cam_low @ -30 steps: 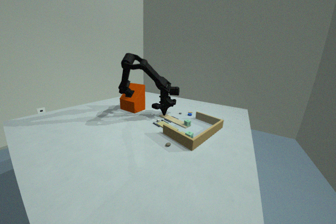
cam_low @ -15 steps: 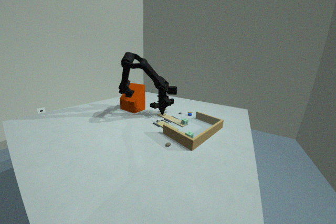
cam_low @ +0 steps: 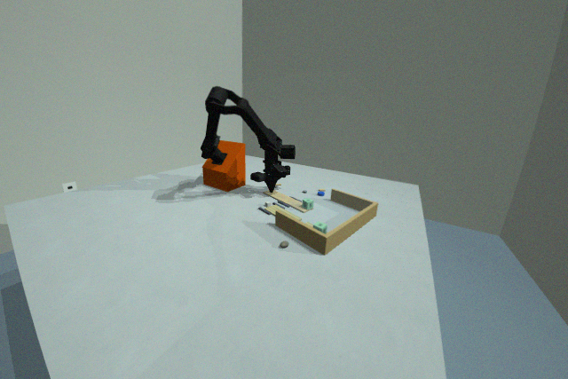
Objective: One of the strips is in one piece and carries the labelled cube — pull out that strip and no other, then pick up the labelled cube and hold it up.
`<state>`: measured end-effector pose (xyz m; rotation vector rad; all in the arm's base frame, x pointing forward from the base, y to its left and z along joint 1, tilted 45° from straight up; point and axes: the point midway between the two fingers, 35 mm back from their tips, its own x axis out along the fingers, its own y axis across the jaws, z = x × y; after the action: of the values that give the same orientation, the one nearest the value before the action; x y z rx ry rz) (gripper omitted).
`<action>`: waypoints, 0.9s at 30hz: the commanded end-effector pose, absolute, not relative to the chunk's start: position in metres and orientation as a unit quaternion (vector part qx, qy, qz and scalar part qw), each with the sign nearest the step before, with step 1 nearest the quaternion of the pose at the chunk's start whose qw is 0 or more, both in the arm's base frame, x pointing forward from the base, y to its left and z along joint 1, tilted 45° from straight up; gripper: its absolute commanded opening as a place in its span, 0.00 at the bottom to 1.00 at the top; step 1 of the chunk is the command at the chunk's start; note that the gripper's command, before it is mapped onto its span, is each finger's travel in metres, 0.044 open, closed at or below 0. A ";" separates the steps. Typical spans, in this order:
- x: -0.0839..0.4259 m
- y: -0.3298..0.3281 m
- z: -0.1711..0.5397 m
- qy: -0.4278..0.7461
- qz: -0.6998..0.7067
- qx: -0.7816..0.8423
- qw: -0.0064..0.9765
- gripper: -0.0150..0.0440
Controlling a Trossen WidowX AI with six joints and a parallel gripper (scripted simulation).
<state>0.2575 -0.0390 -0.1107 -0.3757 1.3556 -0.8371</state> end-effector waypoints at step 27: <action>0.215 -0.033 -0.120 0.618 -0.372 -0.164 0.673 0.25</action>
<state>0.2246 -0.0299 -0.1180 -0.3706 1.3619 -0.8312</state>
